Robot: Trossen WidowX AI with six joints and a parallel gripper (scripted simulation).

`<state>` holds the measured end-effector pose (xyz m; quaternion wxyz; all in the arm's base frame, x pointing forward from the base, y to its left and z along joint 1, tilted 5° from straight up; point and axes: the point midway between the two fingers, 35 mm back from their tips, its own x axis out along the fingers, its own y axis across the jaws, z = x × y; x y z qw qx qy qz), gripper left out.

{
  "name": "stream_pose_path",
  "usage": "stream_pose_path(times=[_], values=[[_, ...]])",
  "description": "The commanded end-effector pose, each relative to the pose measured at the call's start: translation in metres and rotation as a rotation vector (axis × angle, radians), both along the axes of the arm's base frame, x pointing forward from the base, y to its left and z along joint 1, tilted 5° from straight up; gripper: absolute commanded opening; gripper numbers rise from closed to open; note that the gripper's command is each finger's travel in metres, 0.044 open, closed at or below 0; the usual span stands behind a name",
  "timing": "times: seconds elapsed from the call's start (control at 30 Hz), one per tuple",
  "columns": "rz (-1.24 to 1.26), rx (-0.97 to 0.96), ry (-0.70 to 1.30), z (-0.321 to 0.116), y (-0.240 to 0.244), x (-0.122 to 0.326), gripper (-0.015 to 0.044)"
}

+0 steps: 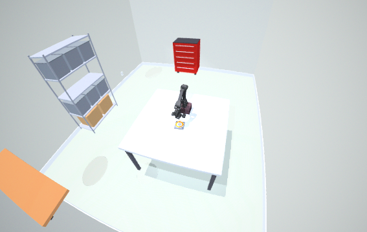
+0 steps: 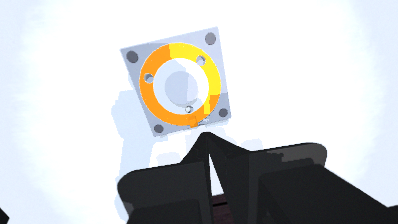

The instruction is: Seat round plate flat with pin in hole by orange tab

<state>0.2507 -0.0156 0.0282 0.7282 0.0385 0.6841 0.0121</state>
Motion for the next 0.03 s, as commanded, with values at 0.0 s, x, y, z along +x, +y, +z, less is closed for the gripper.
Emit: stream_pose_path(times=[0.0], values=[[0.001,0.000,0.000,-0.0005,0.0001,0.0001,0.0000]])
